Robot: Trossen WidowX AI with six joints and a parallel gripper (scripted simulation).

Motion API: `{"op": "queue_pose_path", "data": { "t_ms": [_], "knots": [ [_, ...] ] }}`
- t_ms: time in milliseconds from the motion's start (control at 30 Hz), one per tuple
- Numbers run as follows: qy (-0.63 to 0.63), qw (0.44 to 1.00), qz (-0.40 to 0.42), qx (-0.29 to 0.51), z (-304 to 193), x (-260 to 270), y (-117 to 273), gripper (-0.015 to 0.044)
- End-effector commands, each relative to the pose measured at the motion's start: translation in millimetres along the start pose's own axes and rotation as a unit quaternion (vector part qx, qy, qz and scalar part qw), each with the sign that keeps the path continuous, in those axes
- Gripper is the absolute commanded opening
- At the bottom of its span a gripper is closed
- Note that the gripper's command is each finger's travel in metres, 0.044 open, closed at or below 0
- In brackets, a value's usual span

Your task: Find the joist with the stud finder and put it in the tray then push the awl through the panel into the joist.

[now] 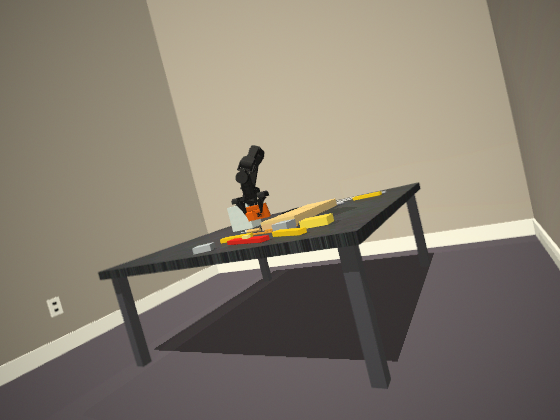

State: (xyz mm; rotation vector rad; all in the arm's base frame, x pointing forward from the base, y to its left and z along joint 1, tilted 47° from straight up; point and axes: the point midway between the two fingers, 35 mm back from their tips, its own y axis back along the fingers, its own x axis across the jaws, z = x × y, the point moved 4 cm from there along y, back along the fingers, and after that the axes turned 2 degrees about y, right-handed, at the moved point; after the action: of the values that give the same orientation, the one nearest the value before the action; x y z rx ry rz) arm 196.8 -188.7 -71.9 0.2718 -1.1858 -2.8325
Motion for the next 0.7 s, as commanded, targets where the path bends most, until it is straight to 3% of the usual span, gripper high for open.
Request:
{"op": "queue_pose_path", "data": {
  "t_ms": [0,667],
  "knots": [
    [-0.001,1.000,0.002,0.009,1.0,-0.2,1.3,0.0000],
    [-0.002,0.998,0.006,0.057,7.5,-0.7,-0.4,0.0000]
  ]
}}
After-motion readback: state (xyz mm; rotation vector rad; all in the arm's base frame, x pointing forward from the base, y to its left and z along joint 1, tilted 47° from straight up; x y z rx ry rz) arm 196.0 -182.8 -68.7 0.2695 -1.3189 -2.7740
